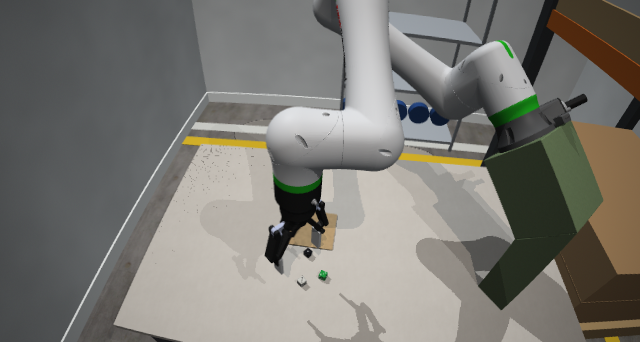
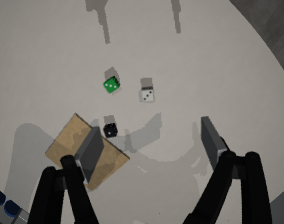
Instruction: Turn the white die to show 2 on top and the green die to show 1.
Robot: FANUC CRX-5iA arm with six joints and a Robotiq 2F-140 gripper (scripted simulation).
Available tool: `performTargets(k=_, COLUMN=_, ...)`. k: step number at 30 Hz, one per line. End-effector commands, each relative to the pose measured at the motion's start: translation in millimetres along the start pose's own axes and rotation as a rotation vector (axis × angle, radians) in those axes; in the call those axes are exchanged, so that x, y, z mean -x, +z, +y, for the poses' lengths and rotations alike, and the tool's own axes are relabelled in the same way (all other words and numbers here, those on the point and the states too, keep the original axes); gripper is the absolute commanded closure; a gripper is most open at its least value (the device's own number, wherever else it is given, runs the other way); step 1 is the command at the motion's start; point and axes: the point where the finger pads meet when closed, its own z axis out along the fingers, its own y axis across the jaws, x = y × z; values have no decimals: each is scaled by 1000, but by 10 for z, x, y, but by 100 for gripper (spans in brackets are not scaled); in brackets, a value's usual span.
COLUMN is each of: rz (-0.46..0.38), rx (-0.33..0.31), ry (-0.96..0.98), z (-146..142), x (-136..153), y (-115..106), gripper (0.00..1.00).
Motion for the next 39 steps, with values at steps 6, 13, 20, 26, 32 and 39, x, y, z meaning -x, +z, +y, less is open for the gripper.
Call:
performTargets(k=6, rz=1, rx=-15, ry=6, z=-34, x=-27, y=259, gripper=0)
performTargets(k=13, rz=3, rx=-25, ry=9, z=-65, x=-53, y=432, gripper=79)
performTargets(k=20, rz=3, rx=-25, ry=9, z=-65, x=-53, y=432, gripper=79)
performTargets(k=26, rz=3, rx=-25, ry=9, z=-65, x=-53, y=432, gripper=79)
performTargets(k=32, rz=3, rx=-25, ry=9, z=-65, x=-53, y=432, gripper=79)
performTargets(k=39, rz=3, rx=-25, ry=9, z=-65, x=-53, y=432, gripper=79)
